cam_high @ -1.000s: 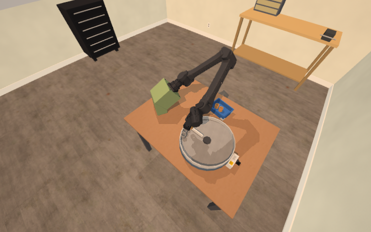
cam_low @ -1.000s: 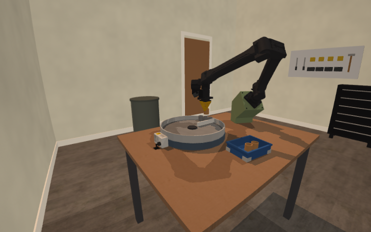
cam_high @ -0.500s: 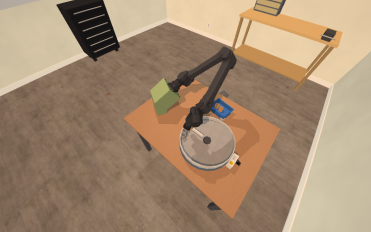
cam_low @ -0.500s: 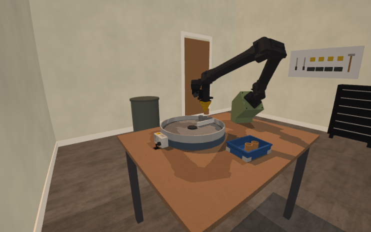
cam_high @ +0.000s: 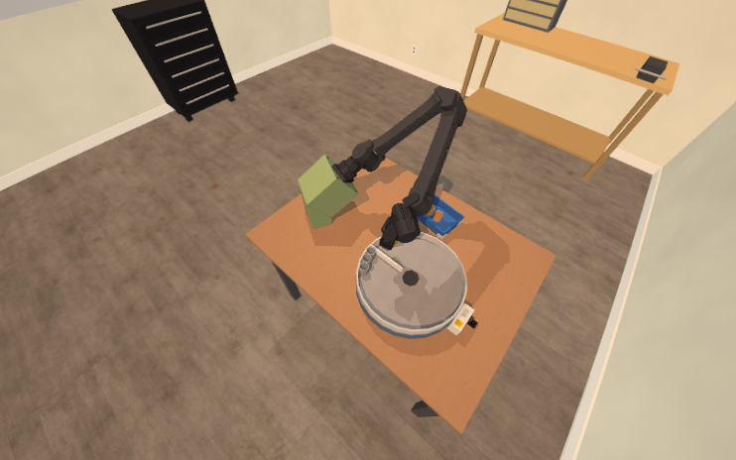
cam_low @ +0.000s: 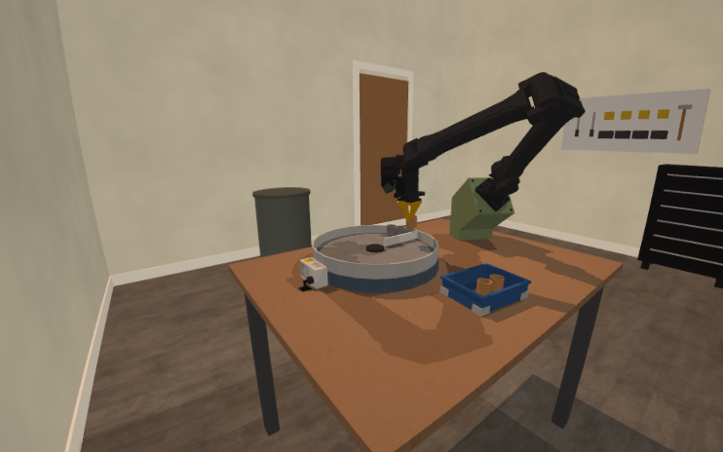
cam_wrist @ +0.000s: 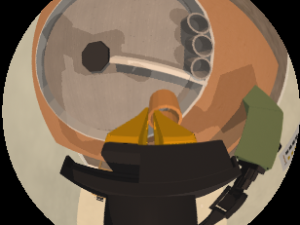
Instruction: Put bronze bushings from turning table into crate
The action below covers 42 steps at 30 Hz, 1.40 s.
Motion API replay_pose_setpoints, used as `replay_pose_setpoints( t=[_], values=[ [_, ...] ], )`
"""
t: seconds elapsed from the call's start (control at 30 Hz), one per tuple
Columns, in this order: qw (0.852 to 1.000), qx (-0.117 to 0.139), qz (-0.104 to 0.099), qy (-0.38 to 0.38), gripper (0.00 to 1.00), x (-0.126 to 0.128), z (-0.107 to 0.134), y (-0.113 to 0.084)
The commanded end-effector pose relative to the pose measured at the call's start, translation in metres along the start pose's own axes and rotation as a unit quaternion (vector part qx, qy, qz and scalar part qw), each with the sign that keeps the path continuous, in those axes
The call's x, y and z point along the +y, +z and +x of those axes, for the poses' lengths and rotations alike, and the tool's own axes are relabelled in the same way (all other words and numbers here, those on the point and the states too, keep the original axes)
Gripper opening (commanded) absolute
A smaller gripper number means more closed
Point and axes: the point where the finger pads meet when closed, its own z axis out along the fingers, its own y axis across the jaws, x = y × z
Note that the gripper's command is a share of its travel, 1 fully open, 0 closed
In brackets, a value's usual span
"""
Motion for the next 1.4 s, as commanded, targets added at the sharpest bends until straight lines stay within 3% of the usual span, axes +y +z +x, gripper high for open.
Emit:
replay_pose_setpoints(
  t=[0.0,0.1,0.47,0.53,0.63,1.03,1.13,1.23,1.37],
  values=[
    [1.000,-0.008,-0.006,0.006,0.00,0.020,0.008,-0.008],
    [1.000,-0.002,-0.002,0.015,0.00,0.022,0.035,-0.004],
    [1.000,-0.009,-0.010,0.001,0.00,0.088,0.134,-0.010],
    [1.000,-0.009,-0.010,0.001,0.00,0.088,0.134,-0.010],
    [1.000,-0.008,-0.012,0.001,0.00,0.106,0.172,-0.010],
    [1.000,-0.005,-0.016,0.000,0.00,0.152,0.268,-0.012],
    [1.000,-0.004,-0.009,0.009,0.00,0.154,0.268,-0.006],
    [1.000,-0.004,-0.017,0.000,0.00,0.163,0.292,-0.012],
    [1.000,-0.003,-0.018,0.000,0.00,0.169,0.304,-0.013]
  ],
)
